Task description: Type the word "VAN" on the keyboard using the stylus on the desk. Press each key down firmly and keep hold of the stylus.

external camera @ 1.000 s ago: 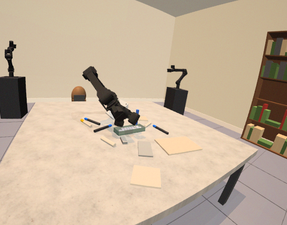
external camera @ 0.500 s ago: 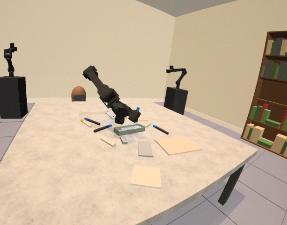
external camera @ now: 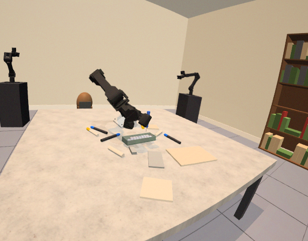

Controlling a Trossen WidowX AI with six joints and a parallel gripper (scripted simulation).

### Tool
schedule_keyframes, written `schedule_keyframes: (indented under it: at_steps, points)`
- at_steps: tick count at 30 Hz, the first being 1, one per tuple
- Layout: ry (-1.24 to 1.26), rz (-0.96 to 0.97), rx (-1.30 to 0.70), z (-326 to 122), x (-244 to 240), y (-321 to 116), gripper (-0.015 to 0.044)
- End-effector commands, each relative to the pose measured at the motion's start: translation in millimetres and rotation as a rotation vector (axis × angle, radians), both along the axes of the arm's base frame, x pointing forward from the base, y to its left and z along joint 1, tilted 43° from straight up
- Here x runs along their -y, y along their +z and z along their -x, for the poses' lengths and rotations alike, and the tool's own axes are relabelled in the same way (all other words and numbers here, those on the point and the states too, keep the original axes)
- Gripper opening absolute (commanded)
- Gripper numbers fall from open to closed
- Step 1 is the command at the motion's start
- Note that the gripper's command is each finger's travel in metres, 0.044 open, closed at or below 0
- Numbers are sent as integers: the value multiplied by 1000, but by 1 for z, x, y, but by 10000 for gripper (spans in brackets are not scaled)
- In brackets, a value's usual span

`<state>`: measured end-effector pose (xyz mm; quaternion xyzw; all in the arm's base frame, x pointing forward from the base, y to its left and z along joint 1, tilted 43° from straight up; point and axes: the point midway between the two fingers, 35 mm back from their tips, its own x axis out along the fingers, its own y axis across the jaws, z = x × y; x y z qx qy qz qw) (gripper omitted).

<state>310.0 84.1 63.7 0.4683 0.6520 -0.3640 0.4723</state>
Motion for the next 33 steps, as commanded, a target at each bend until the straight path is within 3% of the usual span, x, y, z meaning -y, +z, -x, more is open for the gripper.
schedule_keyframes:
  at_steps: [1, 3, 33]
  points:
    - [0, 0, 0, 0, 0, 0, 38]
    - [0, 0, 0, -2, 2, 3, 0]
    - [-1, -3, 15, -43, 65, 74, 0]
